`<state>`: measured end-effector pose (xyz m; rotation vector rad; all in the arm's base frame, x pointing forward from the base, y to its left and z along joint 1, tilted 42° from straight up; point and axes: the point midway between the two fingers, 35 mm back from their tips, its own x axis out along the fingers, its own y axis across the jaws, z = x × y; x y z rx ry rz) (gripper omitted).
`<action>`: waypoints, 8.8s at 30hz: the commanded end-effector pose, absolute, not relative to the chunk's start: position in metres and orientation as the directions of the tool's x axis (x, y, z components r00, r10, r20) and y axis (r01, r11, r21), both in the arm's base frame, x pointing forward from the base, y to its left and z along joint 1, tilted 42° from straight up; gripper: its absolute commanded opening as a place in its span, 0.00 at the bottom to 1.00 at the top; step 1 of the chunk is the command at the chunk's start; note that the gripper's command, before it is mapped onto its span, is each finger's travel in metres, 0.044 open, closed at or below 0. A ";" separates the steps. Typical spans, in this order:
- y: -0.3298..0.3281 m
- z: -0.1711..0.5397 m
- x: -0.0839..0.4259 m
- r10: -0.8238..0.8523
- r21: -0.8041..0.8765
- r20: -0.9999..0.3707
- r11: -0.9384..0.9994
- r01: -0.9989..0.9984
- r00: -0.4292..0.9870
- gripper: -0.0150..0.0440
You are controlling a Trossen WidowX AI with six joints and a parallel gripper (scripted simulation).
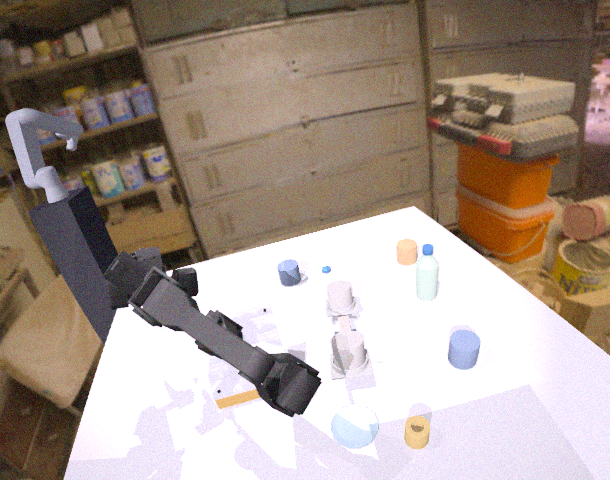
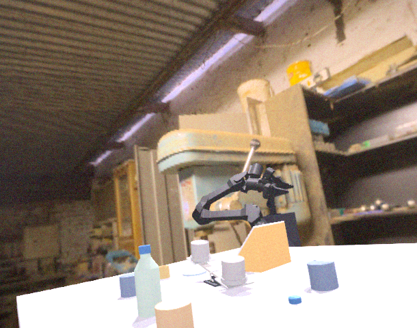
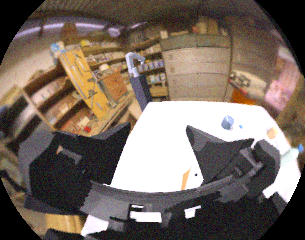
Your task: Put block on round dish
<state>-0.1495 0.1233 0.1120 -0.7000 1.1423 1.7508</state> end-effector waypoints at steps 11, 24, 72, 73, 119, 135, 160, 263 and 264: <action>0.149 0.095 -0.113 0.411 0.253 -0.893 0.118 -0.960 -0.185 1.00; 0.170 0.078 -0.051 0.335 0.016 -0.928 0.476 -0.879 0.165 1.00; 0.135 0.083 0.150 -0.485 -0.672 -0.418 0.734 0.097 0.768 1.00; 0.137 0.082 0.152 -0.496 -0.691 -0.425 0.718 0.082 0.757 1.00; 0.171 -0.036 0.279 -0.667 -0.337 -0.718 0.087 -0.937 0.196 1.00; 0.160 -0.063 0.300 -0.649 -0.189 -0.748 0.009 -0.982 0.138 1.00; 0.136 -0.090 0.306 -0.649 -0.189 -0.748 0.011 -0.982 0.136 1.00; 0.178 -0.049 0.302 -0.646 -0.187 -0.751 0.009 -0.982 0.138 0.25; 0.178 -0.048 0.302 -0.646 -0.187 -0.751 0.009 -0.982 0.138 0.25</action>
